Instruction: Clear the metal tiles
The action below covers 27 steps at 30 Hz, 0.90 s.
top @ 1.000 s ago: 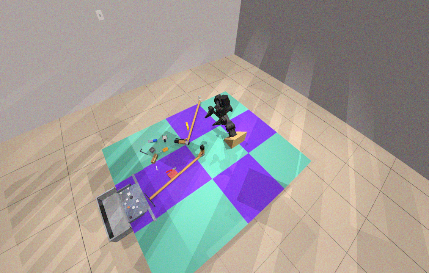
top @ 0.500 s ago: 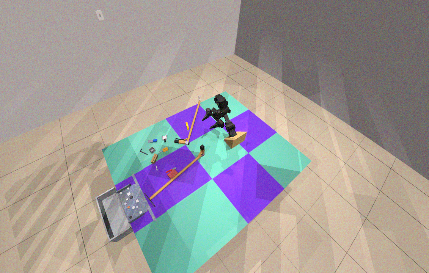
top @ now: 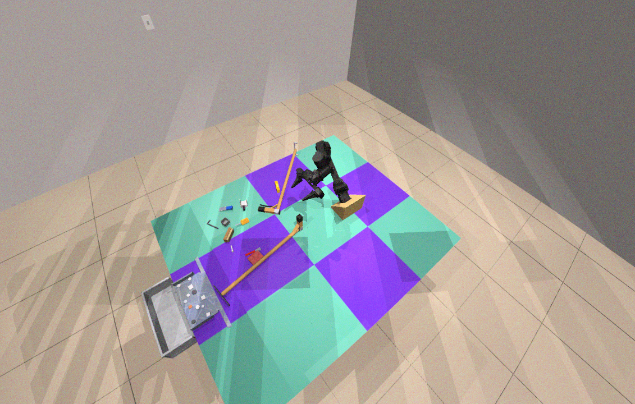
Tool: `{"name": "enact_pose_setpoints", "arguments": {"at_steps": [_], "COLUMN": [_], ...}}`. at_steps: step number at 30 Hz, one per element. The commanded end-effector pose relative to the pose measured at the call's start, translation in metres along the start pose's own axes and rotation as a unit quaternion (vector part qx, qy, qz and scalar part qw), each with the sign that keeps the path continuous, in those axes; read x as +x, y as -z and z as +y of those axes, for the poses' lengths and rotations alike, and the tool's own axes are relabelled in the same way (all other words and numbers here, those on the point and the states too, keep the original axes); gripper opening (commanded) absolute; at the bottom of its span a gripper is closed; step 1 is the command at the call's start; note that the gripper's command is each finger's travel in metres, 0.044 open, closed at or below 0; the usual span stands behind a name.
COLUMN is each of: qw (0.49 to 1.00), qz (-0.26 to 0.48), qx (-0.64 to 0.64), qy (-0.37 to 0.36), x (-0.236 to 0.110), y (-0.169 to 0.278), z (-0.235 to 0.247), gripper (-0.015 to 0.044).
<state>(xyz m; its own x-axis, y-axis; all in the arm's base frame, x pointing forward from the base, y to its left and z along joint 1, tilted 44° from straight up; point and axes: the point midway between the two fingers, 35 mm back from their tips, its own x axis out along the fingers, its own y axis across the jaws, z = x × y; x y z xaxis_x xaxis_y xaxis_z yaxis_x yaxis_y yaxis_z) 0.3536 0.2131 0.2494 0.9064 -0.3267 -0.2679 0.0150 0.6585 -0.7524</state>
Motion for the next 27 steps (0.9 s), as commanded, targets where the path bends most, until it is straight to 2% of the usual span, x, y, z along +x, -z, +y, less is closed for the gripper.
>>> {"name": "enact_pose_setpoints", "arguments": {"at_steps": [1,27], "qw": [1.000,0.991], "qz": [0.020,0.131], "qx": [-0.003,-0.027], "qy": [0.000,-0.011], "x": [0.018,0.113], "y": [0.001,0.018], "z": [0.003,0.022], "gripper": [0.0440,0.0440]}}
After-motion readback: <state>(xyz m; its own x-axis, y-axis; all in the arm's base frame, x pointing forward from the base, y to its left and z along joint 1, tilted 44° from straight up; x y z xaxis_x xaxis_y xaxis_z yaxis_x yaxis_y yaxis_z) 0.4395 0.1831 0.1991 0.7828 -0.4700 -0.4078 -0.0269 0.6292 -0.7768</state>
